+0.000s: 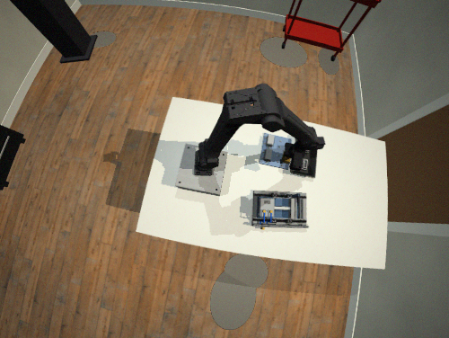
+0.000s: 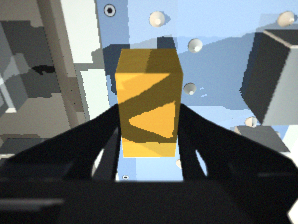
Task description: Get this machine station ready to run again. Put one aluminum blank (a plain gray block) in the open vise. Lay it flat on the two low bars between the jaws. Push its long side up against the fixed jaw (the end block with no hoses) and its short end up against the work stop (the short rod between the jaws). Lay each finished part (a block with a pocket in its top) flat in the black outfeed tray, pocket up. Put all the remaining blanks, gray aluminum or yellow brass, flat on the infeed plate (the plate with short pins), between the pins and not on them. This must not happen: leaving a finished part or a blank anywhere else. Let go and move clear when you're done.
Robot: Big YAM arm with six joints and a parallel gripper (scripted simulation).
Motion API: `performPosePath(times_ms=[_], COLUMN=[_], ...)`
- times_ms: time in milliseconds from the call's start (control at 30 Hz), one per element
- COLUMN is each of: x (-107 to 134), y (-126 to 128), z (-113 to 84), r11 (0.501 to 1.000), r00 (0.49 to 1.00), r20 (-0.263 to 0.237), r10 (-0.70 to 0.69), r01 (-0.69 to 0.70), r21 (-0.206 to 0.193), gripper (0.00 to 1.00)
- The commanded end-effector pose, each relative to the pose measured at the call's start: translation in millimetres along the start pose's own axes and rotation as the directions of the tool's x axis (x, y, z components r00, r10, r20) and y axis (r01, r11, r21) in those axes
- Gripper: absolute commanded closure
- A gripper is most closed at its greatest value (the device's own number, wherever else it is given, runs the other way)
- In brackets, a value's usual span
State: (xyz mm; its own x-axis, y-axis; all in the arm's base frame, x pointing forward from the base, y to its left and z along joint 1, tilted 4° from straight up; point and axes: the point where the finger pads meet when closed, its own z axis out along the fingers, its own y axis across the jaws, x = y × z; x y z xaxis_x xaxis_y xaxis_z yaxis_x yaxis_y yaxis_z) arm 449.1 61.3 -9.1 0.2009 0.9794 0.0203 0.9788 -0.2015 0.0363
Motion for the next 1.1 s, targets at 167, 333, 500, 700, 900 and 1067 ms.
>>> performPosePath(times_ms=[167, 333, 500, 700, 900, 1067], x=[14.9, 14.9, 14.8, 14.6, 13.6, 12.0], y=[28.3, 28.3, 28.0, 27.2, 24.4, 20.1], z=[-29.2, -29.1, -28.9, -28.3, -26.1, -22.9], r11=[0.996, 0.996, 0.996, 0.996, 0.996, 0.997], r00=[0.999, 0.999, 0.999, 0.999, 1.0, 1.0], r20=[-0.033, -0.033, -0.032, -0.032, -0.03, -0.027], r10=[0.002, 0.002, 0.002, 0.002, 0.003, 0.003], r01=[-0.005, -0.005, -0.005, -0.005, -0.005, -0.005], r21=[-0.092, -0.092, -0.092, -0.091, -0.085, -0.077], gripper=[1.0, 1.0, 1.0, 1.0, 1.0, 1.0])
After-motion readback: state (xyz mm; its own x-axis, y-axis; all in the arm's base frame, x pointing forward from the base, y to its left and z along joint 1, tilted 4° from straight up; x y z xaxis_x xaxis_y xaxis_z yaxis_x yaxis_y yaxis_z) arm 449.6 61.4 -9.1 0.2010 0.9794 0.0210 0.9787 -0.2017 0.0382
